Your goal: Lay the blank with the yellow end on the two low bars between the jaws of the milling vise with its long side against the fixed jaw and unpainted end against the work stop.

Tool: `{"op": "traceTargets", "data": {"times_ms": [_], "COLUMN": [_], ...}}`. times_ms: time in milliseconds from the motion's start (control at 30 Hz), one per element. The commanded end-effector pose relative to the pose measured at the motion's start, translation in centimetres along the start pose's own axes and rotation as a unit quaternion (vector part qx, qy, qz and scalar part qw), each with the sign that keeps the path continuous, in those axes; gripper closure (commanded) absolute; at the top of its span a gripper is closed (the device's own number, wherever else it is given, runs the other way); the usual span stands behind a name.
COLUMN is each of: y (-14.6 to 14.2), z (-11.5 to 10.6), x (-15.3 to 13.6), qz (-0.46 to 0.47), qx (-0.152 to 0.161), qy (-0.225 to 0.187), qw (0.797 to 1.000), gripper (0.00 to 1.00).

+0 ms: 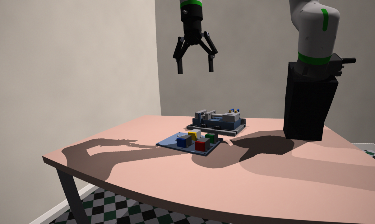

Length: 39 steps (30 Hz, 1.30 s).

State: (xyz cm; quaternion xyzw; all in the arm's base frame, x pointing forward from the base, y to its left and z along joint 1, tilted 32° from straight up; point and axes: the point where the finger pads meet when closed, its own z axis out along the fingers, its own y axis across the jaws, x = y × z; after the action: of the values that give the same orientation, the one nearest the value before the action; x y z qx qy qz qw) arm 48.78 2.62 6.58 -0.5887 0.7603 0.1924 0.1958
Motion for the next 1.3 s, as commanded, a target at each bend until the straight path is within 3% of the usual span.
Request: {"op": "traceTargets", "data": {"times_ms": [0,600,1267], "y": [-0.05,-0.03,-0.03], "z": [-0.03,0.34,0.28], "x": [-0.01,-0.2,-0.17], "qz": [0.0,-0.115,-0.117], "qx": [0.001,0.001,0.001], "qy": [0.0,0.0,0.0], "qw": [1.0,0.993,0.993], "gripper": [0.0,0.0,0.0]}}
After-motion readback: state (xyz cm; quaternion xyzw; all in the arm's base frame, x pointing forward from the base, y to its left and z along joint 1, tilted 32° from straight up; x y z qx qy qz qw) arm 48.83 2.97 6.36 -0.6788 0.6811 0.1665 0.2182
